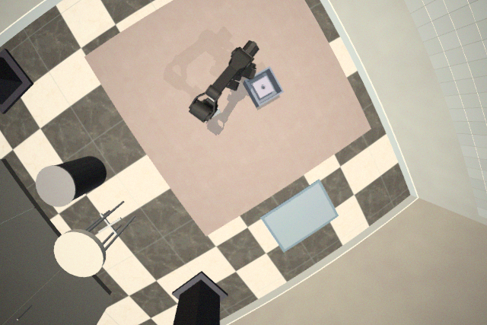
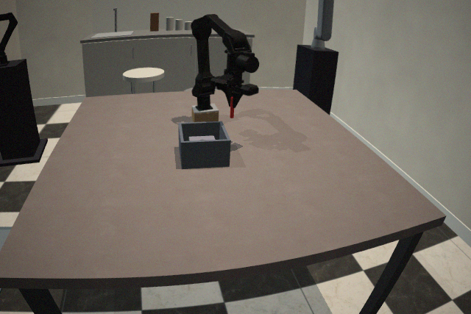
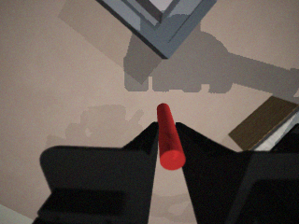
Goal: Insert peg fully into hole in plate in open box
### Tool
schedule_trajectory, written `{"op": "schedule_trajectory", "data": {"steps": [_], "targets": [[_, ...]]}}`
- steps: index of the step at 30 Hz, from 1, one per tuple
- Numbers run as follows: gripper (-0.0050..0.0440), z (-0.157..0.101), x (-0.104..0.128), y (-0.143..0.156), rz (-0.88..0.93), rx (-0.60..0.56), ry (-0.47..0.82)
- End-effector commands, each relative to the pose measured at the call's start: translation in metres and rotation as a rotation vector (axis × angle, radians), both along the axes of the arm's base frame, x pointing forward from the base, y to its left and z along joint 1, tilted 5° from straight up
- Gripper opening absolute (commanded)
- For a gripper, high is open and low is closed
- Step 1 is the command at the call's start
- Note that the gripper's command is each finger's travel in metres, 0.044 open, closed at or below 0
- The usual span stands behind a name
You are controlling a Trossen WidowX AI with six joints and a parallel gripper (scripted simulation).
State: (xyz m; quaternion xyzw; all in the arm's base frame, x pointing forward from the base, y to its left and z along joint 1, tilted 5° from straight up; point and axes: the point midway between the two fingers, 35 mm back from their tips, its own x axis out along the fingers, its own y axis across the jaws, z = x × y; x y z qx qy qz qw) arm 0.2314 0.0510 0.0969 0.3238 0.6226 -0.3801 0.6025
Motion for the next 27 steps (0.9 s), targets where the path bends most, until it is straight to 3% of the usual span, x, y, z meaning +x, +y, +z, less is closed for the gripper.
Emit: {"op": "schedule_trajectory", "data": {"steps": [1,20,27], "targets": [[0.0000,0.005,0.008,-0.012,-0.004,-0.004,0.000],[0.0000,0.015,0.022,-0.042,-0.014,-0.001,0.000],[0.0000,0.017,0.038,-0.057,-0.014,-0.001,0.000]]}}
